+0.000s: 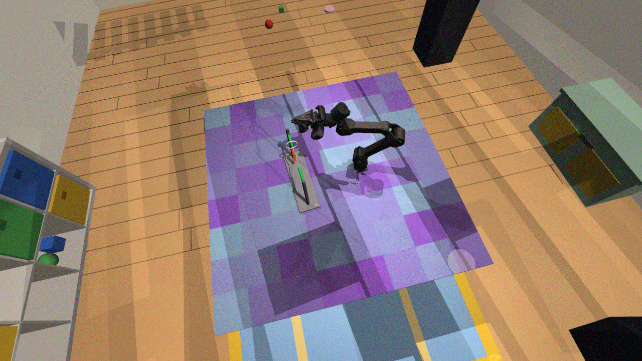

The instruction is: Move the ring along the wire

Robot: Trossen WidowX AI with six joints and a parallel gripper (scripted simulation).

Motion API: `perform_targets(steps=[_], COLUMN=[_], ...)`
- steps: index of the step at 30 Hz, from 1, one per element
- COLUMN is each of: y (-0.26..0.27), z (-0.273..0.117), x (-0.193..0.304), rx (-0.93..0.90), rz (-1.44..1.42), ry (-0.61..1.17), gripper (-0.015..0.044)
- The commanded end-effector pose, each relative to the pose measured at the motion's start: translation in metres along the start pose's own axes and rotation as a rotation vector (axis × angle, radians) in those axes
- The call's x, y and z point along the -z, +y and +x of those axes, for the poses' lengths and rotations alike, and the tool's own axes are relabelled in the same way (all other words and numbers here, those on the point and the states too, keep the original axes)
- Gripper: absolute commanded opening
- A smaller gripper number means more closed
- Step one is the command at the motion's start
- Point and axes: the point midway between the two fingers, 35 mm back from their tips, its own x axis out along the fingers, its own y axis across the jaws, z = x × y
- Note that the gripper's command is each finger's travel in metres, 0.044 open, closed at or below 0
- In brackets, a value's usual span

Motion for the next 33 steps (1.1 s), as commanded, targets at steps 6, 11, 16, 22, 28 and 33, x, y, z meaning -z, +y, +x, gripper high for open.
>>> perform_targets(steps=[6,11,16,22,28,33], y=[0.09,0.141,0.181,0.232,0.275,0.287], z=[-0.013,-0.035,-0.063,-0.102,-0.159,-0.203], x=[0.026,0.042,0.051,0.026,-0.019,-0.062], rx=[-0.169,-0.251,-0.312,-0.405,-0.517,-0.591], rz=[0.358,0.558,0.703,0.897,1.182,1.437], ry=[0.082,0.157,0.216,0.199,0.188,0.19], gripper=[0.016,0.016,0.016,0.016,0.016,0.016])
